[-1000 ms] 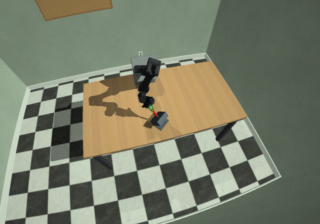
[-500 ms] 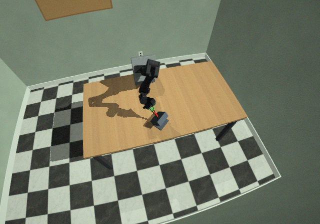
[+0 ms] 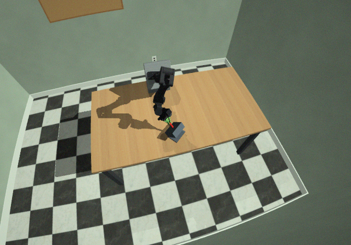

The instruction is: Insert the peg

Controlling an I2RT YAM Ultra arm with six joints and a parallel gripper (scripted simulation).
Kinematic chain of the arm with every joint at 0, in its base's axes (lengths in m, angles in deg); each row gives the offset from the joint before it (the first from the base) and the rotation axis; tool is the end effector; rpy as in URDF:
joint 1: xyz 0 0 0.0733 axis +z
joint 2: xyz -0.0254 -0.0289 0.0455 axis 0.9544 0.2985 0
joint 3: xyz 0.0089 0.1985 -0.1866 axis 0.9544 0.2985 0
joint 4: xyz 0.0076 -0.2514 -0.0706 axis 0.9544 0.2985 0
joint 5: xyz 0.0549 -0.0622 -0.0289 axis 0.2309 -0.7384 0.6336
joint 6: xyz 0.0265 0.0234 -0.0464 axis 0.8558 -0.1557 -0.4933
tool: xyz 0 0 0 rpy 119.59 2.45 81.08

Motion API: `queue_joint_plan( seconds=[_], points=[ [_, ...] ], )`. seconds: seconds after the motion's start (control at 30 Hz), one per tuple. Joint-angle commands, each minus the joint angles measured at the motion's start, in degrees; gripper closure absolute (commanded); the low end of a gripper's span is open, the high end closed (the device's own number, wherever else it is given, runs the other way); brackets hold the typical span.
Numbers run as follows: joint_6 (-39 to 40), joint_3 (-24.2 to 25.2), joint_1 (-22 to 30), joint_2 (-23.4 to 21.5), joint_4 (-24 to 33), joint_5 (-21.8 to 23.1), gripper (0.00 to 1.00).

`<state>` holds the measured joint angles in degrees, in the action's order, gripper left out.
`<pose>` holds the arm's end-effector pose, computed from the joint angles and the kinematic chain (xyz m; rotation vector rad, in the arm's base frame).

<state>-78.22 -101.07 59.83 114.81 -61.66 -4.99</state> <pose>0.2479 -0.0248 0.2355 -0.8614 1.3538 0.0041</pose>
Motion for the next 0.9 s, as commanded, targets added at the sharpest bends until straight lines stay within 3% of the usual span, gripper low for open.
queue_joint_plan(
  seconds=[0.0,0.37,0.6,0.67,0.73,0.87],
  points=[
    [0.35,-1.36,0.86,0.85,-1.48,-0.72,1.00],
    [0.01,-0.18,0.12,-0.13,-0.24,-0.14,1.00],
    [0.01,-0.18,0.12,-0.13,-0.24,-0.14,0.21],
    [0.01,-0.18,0.12,-0.13,-0.24,-0.14,0.21],
    [0.01,-0.18,0.12,-0.13,-0.24,-0.14,0.00],
    [0.01,-0.18,0.12,-0.13,-0.24,-0.14,0.00]
  ],
)
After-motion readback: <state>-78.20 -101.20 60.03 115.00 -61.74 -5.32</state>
